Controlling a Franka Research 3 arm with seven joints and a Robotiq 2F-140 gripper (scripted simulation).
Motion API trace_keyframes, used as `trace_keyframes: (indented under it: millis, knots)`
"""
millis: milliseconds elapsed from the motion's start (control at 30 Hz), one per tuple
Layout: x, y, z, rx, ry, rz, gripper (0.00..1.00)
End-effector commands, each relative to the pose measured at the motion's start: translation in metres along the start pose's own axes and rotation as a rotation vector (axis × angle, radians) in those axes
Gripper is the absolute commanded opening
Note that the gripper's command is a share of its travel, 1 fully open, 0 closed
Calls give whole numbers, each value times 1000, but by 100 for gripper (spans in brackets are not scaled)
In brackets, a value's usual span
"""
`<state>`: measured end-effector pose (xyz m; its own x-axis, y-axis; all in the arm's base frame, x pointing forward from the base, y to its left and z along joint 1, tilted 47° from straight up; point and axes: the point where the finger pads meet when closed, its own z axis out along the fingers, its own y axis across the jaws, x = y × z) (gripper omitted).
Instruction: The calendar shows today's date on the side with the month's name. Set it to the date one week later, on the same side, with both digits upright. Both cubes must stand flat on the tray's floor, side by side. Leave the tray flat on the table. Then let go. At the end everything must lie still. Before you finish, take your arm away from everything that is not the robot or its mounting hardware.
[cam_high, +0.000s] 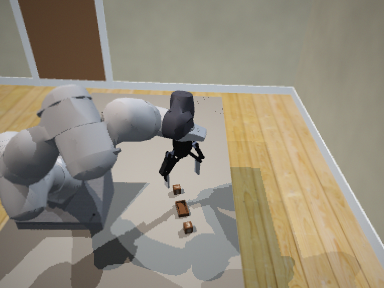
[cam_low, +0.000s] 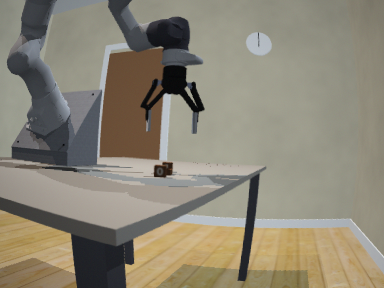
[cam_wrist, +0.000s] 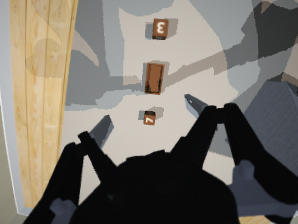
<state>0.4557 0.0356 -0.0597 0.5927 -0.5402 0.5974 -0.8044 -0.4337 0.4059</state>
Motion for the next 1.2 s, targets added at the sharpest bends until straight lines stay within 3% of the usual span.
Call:
trace_keyframes:
  millis: [0, 1167]
  knots:
    - [10, 3, 0, -7, -5, -174, 100]
    - [73, 27, 2, -4, -5, -662, 100]
